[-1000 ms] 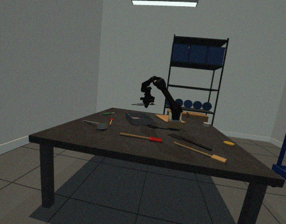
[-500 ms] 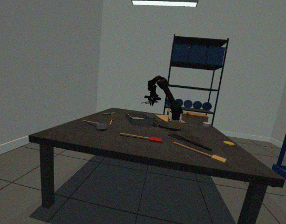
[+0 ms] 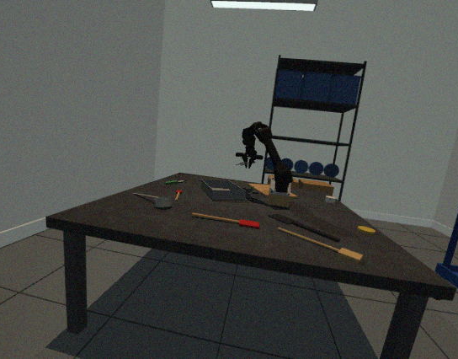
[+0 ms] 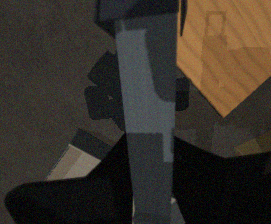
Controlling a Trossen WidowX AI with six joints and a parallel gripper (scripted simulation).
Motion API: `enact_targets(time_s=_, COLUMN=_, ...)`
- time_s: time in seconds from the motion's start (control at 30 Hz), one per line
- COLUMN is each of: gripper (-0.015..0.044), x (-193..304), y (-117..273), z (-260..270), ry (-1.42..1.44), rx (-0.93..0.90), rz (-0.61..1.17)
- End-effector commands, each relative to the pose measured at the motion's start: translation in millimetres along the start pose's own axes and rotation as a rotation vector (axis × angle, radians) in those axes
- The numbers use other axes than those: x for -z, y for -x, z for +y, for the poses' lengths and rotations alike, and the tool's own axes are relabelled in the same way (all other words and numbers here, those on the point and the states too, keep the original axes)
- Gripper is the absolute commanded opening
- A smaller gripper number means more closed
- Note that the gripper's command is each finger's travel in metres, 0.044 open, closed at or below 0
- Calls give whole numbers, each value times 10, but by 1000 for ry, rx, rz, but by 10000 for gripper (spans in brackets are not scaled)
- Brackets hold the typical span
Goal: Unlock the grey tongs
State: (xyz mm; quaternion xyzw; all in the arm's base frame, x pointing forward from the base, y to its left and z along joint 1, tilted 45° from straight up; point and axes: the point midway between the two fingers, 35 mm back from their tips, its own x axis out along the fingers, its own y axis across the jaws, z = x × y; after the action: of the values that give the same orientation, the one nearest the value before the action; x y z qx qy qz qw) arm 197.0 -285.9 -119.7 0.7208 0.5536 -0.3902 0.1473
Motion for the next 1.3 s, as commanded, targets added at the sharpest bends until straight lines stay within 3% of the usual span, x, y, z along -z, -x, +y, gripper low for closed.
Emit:
enact_targets(time_s=0.0, gripper=-150, x=-200, y=52, z=-122, ry=59, rx=-6, rz=-10)
enact_targets(time_s=0.9, gripper=-150, x=-1408, y=52, z=-1404, ry=693, rx=7, rz=-15)
enact_targets(time_s=1.27, gripper=-150, x=-1458, y=38, z=-1485, ry=728, rx=8, rz=-12)
